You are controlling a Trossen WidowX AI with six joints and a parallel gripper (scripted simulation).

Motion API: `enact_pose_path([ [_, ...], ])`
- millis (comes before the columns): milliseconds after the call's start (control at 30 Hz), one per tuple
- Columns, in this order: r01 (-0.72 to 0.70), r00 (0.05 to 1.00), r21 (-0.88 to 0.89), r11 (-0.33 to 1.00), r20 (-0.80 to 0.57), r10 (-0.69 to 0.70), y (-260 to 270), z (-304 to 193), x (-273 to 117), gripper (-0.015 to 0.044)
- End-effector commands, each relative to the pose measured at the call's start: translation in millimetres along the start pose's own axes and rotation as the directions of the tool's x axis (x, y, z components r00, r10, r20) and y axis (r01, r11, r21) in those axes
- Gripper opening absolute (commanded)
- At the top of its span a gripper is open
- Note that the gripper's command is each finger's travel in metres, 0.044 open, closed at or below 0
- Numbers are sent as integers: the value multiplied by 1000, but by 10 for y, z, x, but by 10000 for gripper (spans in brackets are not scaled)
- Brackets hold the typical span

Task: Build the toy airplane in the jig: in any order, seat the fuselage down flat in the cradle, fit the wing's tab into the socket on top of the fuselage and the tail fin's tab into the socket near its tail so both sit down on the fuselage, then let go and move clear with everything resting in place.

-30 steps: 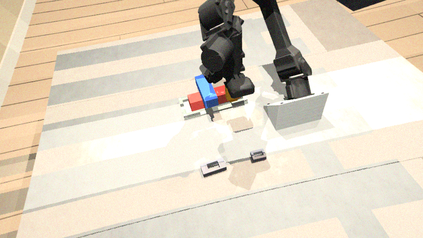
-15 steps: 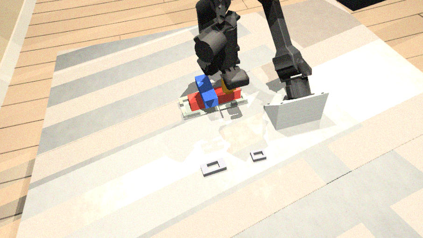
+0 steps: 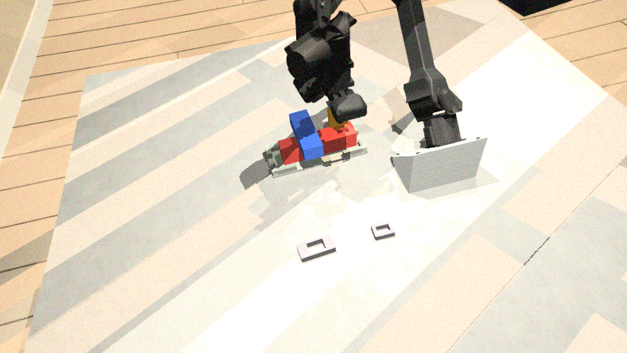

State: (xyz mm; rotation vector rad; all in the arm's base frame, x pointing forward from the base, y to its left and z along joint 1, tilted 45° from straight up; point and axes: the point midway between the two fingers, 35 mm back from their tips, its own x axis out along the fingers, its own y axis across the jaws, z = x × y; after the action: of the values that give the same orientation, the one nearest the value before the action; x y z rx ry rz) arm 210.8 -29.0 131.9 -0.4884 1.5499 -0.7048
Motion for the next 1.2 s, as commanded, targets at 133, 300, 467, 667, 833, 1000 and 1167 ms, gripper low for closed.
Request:
enact_pose_path([
  [133,16,1000,-8,1000,-1,-16,-209,-95,68,0],
  [300,25,1000,-10,1000,-4,-25,-338,-166,115,0],
  [467,30,1000,-10,999,-6,-30,-400,-203,138,26],
  [667,30,1000,-10,999,-6,-30,-400,-203,138,65],
  [833,30,1000,-10,999,-6,-30,-400,-203,138,65],
  [1000,30,1000,-10,999,-6,-30,-400,-203,138,65],
  [1167,30,1000,-10,1000,-6,-30,-410,-203,161,65],
])
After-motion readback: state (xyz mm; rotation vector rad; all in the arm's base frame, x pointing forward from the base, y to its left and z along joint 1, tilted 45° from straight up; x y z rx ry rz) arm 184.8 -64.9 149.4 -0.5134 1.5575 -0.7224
